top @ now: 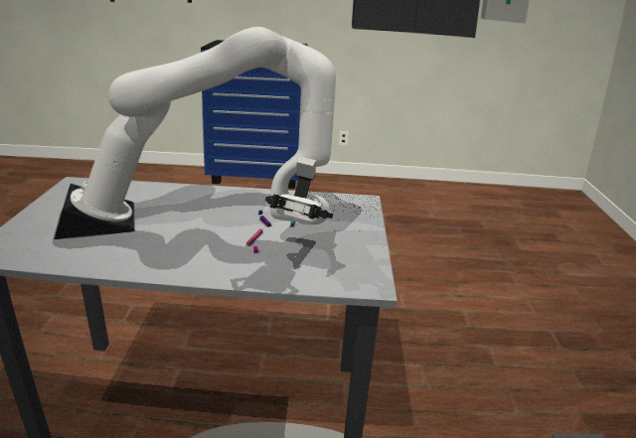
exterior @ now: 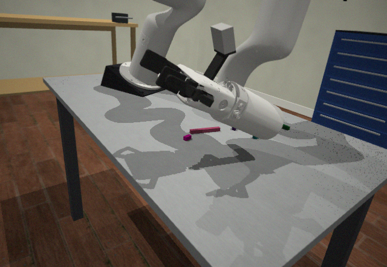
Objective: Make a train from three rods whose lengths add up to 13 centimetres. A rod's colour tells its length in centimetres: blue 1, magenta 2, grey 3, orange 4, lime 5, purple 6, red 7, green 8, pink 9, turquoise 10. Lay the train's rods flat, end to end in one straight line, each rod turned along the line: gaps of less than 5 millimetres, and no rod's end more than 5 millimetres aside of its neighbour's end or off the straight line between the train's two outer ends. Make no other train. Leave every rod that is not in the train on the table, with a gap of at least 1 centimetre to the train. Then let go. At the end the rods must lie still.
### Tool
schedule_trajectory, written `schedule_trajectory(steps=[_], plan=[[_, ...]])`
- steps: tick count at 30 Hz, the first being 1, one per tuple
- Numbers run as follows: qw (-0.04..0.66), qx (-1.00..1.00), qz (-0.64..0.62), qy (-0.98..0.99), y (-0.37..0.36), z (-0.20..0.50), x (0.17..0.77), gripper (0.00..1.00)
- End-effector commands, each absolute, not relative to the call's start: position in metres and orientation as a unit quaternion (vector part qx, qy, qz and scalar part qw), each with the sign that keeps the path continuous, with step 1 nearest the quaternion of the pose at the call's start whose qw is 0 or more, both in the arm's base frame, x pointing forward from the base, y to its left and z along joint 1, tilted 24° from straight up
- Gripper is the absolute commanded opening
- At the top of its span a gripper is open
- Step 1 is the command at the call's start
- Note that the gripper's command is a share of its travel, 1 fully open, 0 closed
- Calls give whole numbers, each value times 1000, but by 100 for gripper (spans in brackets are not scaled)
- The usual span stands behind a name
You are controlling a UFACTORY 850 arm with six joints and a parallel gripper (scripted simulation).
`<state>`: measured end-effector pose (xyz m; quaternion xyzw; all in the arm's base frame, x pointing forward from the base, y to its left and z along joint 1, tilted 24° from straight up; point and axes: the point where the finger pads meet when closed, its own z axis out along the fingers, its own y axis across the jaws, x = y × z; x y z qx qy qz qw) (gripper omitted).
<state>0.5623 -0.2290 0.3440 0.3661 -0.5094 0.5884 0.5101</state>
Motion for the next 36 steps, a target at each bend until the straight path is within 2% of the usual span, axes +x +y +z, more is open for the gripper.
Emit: schedule_trajectory(steps=[1,23,36], plan=[[510,365,589,-510,-229,345,562,100],[512,367,579,-517,-230,342,557,100],[528,381,424,-629,-228,298,476,100]])
